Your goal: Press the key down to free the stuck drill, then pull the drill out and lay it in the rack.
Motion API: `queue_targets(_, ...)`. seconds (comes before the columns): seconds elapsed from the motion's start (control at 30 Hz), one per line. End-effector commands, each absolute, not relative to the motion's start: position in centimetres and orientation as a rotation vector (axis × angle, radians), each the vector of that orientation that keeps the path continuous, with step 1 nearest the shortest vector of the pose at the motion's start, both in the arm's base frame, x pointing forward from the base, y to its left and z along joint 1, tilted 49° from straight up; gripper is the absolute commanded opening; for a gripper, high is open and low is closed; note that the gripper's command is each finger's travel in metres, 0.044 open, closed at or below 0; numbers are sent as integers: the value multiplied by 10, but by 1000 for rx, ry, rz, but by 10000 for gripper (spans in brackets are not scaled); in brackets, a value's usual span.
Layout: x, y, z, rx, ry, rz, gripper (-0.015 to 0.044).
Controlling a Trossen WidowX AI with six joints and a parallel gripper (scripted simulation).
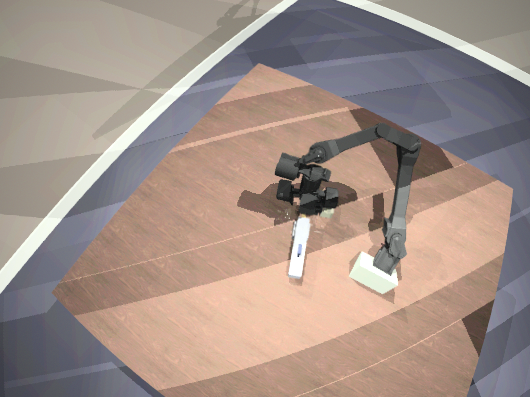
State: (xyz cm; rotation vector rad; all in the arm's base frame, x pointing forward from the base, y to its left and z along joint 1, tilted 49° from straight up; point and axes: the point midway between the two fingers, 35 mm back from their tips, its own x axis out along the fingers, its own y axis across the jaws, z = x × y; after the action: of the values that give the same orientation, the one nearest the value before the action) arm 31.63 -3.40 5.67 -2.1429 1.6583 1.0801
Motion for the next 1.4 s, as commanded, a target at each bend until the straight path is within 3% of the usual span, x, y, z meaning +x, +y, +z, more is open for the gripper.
queue_targets(0.0,315,-34,54,-2143,1662,1074,440)
queue_targets(0.83,311,-31,43,-2143,1662,1075,440)
queue_targets(1.37,312,-31,45,-2145,1659,1078,20)
